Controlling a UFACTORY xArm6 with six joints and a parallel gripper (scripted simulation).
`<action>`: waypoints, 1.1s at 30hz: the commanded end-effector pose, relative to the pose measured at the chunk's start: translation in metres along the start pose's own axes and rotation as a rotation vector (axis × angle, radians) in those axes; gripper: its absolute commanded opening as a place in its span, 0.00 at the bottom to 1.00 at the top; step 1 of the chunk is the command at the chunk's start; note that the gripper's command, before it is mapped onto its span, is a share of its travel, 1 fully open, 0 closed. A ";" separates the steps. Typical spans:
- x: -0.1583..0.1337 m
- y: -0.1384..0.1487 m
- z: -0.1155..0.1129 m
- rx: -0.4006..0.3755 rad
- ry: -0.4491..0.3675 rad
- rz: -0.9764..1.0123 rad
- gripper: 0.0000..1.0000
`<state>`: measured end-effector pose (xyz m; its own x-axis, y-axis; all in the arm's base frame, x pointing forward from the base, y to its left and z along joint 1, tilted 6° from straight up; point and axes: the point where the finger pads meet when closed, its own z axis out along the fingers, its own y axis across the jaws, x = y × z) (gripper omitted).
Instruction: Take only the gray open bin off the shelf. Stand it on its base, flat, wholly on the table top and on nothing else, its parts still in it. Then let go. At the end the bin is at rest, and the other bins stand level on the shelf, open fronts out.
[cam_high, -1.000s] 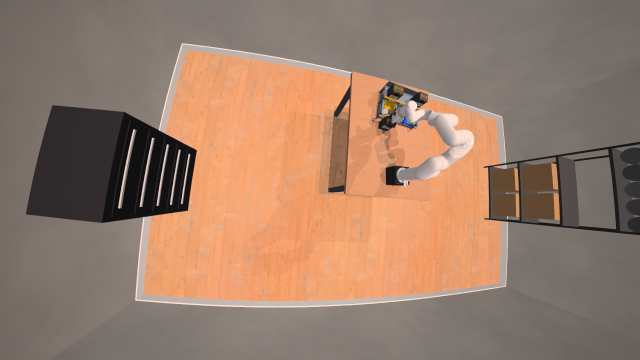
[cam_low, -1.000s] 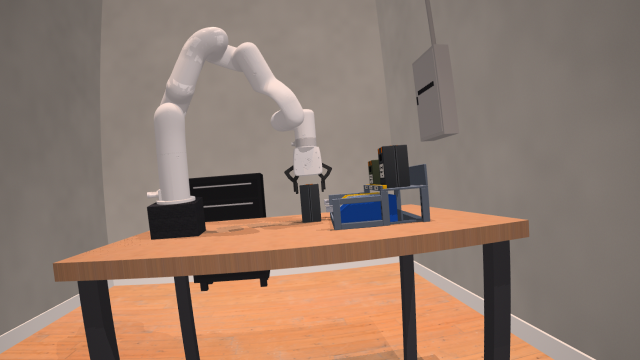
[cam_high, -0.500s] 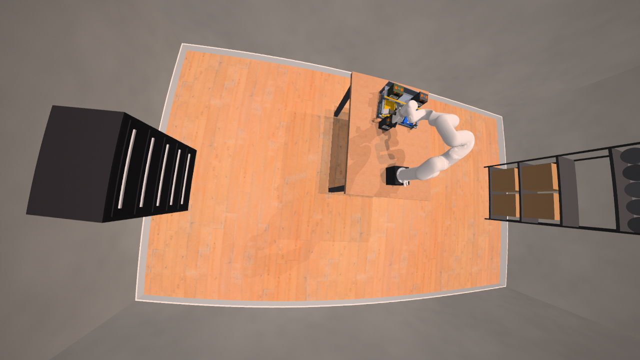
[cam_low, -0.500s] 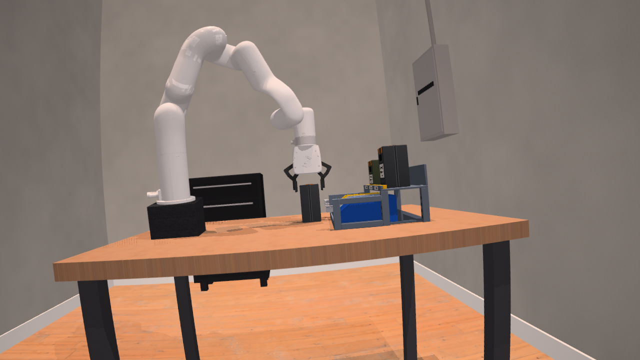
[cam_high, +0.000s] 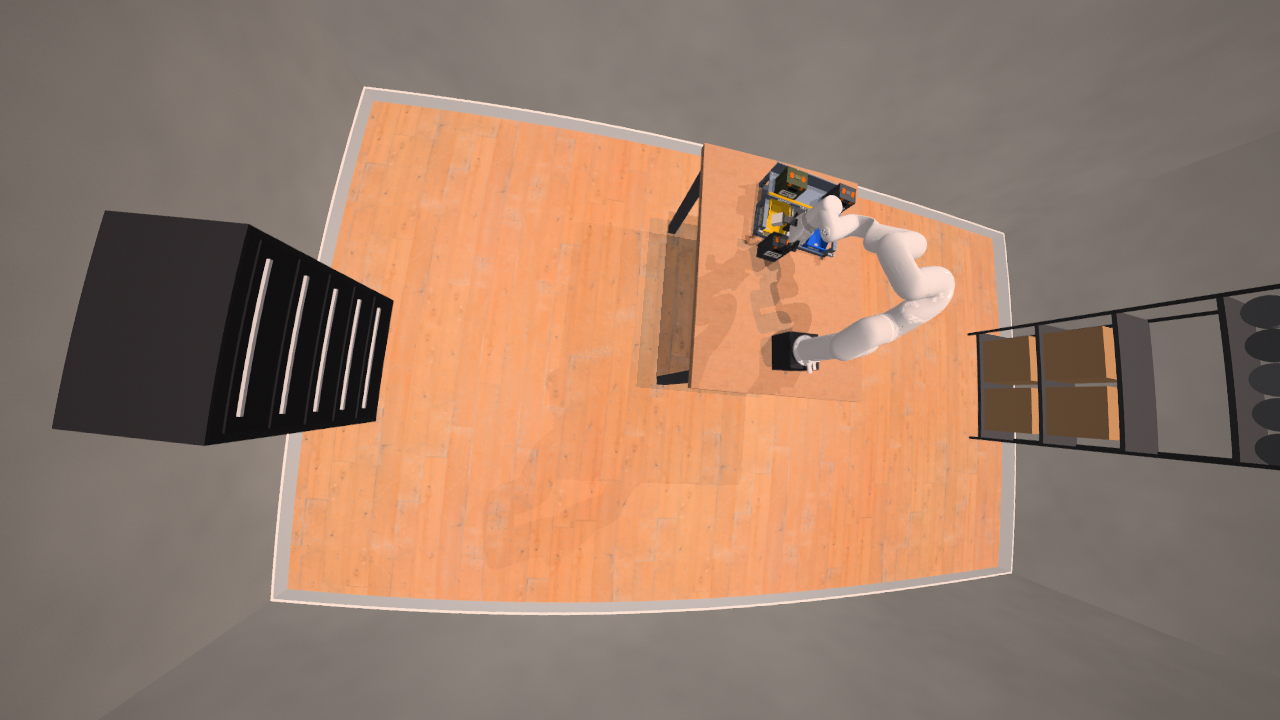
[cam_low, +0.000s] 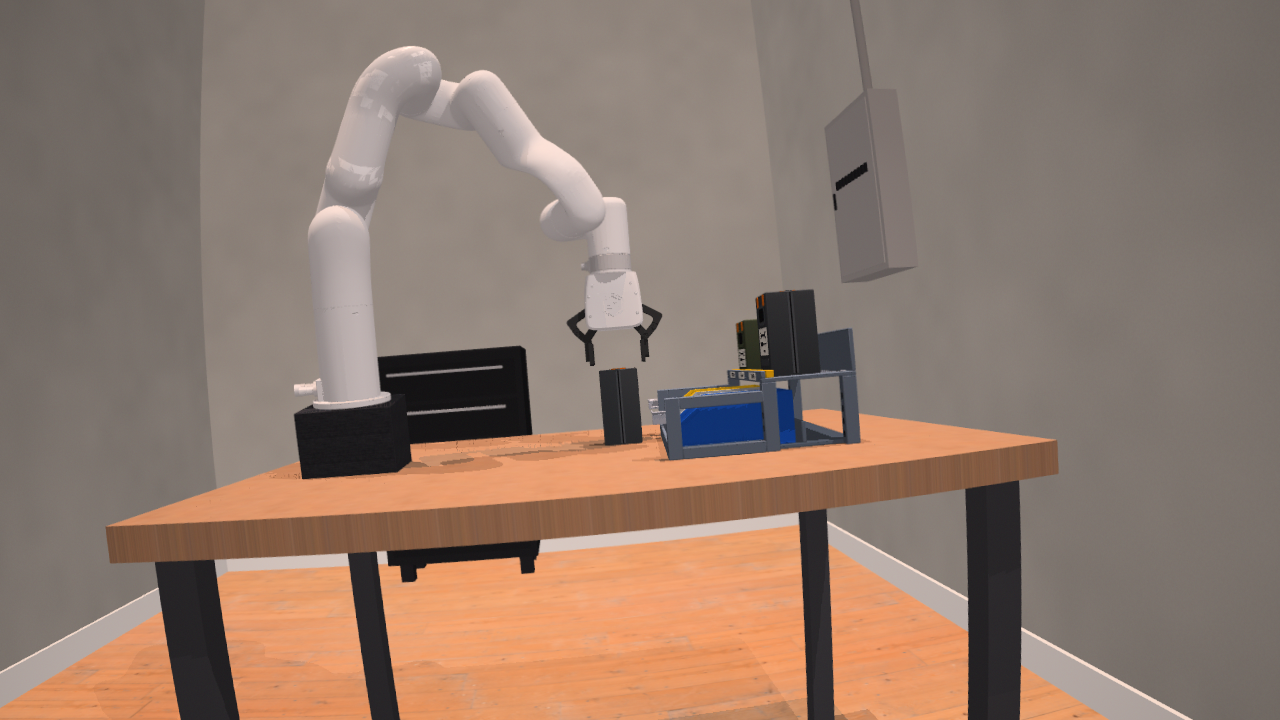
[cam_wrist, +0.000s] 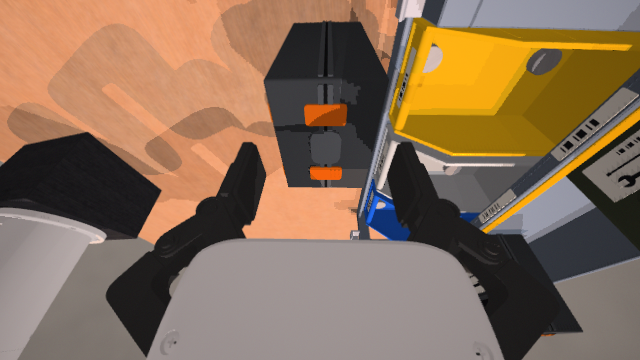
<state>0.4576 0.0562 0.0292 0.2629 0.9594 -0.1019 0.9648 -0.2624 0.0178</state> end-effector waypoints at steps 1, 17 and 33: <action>0.001 0.002 0.002 -0.004 0.002 0.000 1.00; 0.001 0.002 0.005 -0.005 0.002 0.000 1.00; -0.007 0.008 0.008 -0.004 0.002 0.000 1.00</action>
<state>0.4579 0.0553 0.0202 0.2629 0.9595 -0.1016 0.9648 -0.2624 0.0185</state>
